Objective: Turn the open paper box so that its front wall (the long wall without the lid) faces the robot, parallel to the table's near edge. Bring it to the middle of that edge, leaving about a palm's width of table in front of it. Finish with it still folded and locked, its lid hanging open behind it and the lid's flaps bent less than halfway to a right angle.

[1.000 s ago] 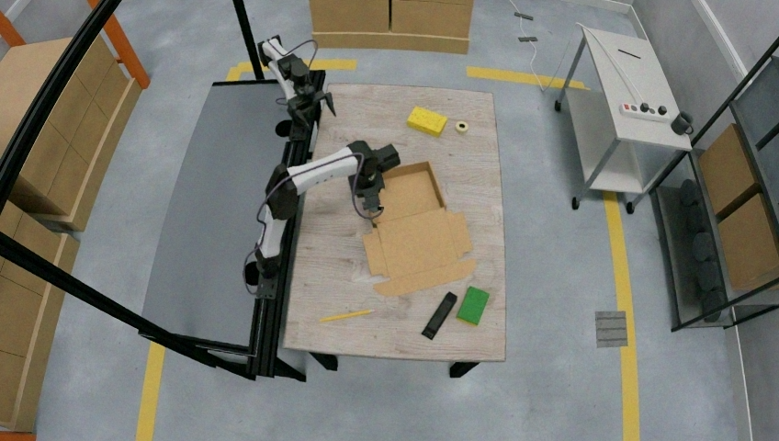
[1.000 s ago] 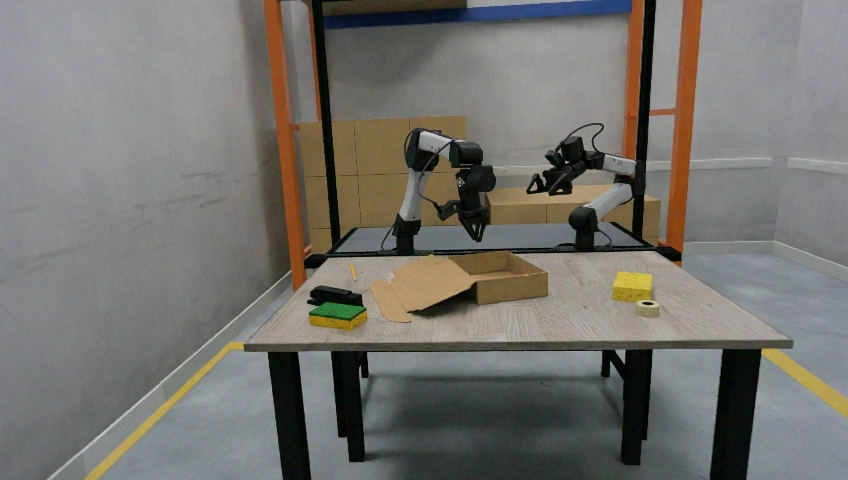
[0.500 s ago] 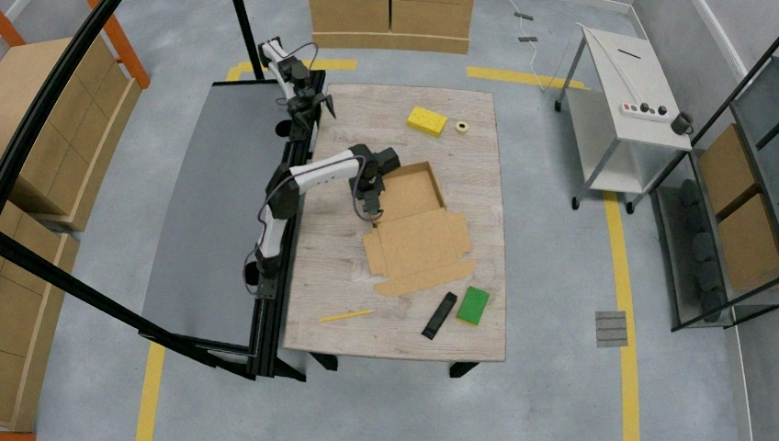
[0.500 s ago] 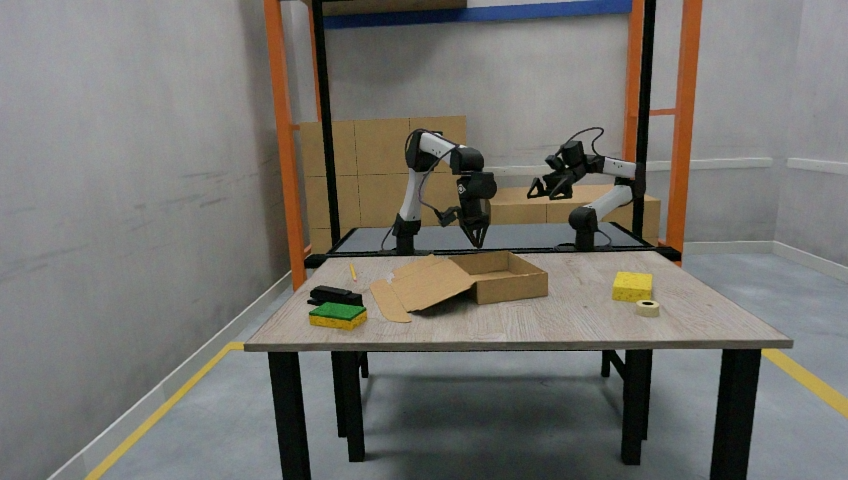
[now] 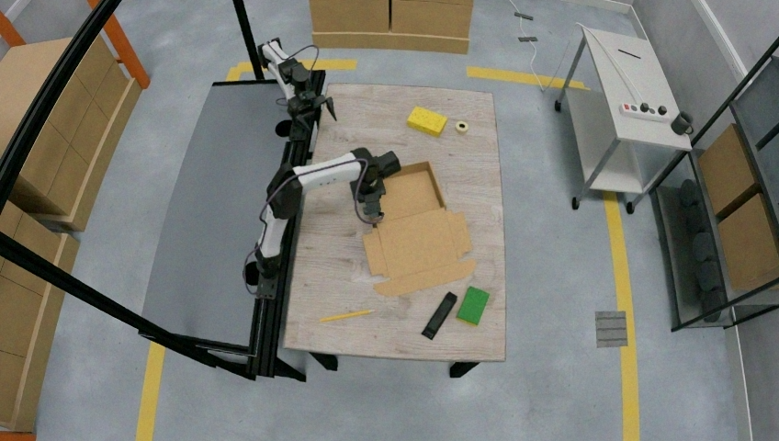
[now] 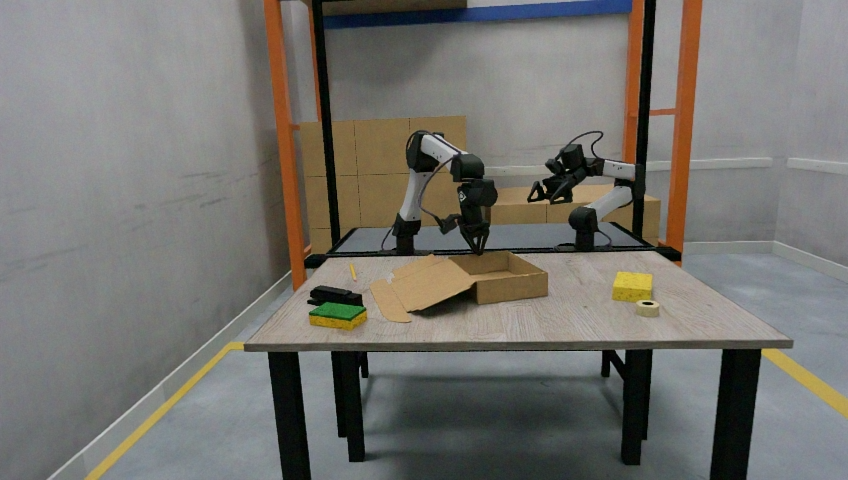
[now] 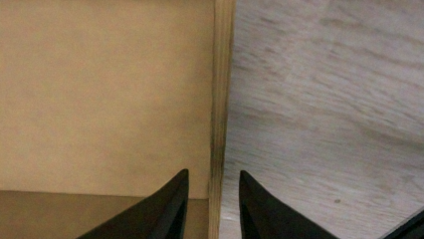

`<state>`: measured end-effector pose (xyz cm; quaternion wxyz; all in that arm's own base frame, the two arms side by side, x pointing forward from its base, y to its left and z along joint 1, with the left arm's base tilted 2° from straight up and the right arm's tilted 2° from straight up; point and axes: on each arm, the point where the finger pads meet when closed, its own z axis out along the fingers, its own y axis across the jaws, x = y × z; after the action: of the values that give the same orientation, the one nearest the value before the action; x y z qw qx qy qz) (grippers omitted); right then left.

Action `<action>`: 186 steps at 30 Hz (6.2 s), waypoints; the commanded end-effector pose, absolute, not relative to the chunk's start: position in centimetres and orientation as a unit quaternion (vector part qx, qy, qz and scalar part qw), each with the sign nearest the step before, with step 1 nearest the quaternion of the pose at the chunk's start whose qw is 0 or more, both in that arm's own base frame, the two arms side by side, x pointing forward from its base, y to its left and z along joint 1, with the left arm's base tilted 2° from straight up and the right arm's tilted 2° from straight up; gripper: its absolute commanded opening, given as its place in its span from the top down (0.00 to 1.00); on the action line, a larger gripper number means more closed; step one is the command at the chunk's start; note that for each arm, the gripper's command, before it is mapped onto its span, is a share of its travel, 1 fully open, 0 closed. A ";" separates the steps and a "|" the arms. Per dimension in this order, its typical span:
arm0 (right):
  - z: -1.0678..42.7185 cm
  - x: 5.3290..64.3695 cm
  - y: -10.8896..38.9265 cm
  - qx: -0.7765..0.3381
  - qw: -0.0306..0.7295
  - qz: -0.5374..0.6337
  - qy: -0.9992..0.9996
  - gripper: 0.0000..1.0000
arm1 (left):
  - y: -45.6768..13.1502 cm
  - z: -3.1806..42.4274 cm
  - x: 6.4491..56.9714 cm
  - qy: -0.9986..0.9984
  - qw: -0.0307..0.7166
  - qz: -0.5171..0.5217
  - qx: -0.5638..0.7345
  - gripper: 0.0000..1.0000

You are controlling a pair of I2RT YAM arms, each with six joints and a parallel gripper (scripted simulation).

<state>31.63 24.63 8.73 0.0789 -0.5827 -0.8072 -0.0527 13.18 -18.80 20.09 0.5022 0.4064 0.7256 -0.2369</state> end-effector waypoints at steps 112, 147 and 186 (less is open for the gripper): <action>5.9 28.3 21.0 -0.303 0.078 -0.032 -0.949 1.00 | -18.7 20.4 13.4 0.725 0.507 -0.237 0.401 0.00; 5.9 27.6 18.9 -0.173 0.081 -0.022 -0.981 1.00 | -18.7 20.4 13.4 0.725 0.507 -0.237 0.401 0.00; 5.7 27.5 16.6 -0.032 0.082 -0.009 -0.996 1.00 | -22.1 19.6 11.4 0.688 0.475 -0.281 0.472 0.00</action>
<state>27.45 17.66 5.58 0.0891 -0.0480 -0.9948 -0.0145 11.52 -21.38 19.87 0.4796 0.4652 0.6919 -0.2737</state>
